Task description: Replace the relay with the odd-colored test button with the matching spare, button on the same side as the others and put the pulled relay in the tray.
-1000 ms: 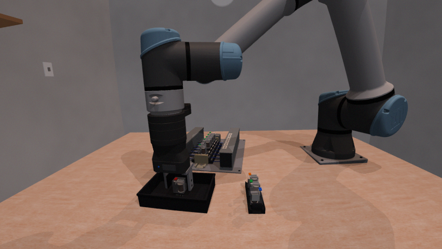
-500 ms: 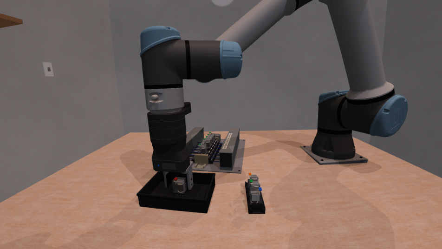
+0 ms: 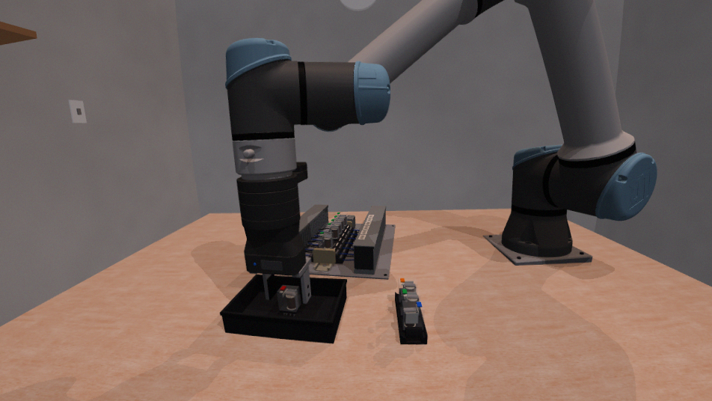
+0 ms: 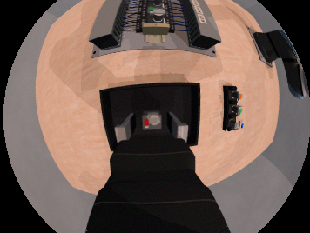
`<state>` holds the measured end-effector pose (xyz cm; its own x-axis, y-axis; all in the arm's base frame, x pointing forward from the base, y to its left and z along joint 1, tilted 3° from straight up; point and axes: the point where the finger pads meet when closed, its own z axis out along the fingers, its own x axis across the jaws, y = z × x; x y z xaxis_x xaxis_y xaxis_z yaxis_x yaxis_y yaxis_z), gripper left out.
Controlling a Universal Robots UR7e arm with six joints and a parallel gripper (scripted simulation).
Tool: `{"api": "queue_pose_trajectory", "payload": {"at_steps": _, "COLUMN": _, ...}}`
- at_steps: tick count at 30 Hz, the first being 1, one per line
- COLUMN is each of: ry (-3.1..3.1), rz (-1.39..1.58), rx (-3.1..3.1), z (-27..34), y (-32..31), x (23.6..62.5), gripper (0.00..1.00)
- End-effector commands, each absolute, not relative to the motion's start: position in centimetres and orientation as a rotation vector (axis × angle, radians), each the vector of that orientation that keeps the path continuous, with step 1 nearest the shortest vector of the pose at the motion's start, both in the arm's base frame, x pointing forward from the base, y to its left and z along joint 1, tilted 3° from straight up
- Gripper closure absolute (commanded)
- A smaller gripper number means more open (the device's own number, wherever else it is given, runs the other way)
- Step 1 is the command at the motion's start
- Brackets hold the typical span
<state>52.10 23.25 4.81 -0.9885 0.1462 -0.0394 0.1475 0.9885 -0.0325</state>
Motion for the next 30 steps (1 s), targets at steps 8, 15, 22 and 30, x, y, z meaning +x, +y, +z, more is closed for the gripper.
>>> {"api": "queue_pose_trajectory", "payload": {"at_steps": 8, "ry": 3.094, "rz": -0.054, "rx": 0.228, "z": 5.29, "y": 23.28, "x": 52.12, "gripper": 0.00}}
{"api": "queue_pose_trajectory", "payload": {"at_steps": 15, "ry": 3.094, "rz": -0.054, "rx": 0.228, "z": 5.29, "y": 23.28, "x": 52.12, "gripper": 0.00}}
{"api": "queue_pose_trajectory", "payload": {"at_steps": 22, "ry": 3.094, "rz": -0.054, "rx": 0.228, "z": 5.68, "y": 23.29, "x": 52.11, "gripper": 0.00}}
{"api": "queue_pose_trajectory", "payload": {"at_steps": 30, "ry": 3.094, "rz": -0.054, "rx": 0.228, "z": 5.68, "y": 23.29, "x": 52.11, "gripper": 0.00}}
